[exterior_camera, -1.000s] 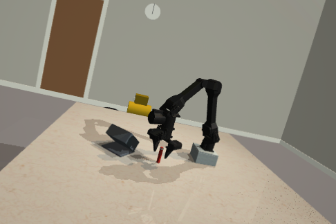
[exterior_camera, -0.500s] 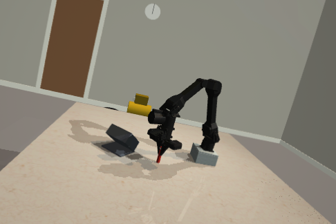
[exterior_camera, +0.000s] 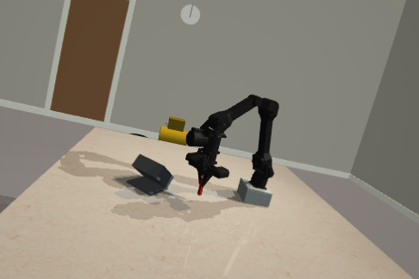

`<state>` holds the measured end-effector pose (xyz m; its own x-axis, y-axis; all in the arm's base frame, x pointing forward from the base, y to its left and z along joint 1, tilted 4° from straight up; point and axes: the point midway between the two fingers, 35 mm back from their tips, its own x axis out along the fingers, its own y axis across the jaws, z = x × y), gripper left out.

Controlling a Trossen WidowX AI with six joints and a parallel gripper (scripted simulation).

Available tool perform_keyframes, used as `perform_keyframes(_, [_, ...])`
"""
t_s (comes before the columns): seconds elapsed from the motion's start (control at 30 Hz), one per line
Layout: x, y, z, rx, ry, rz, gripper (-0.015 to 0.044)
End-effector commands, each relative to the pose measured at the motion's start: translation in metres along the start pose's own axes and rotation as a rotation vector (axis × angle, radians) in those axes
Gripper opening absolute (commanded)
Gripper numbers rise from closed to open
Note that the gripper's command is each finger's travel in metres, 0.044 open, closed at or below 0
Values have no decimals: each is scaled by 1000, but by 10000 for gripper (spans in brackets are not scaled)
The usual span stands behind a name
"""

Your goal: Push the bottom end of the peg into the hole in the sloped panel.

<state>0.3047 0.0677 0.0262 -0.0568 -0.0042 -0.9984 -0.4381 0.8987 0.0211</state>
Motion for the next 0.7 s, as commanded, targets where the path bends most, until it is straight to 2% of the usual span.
perform_keyframes(0.0, [-24,0,1,2,-14,-1,0])
perform_keyframes(0.2, [-47,-1,0,3,-13,0,0])
perform_keyframes(0.67, [-50,-12,3,96,-41,33,0])
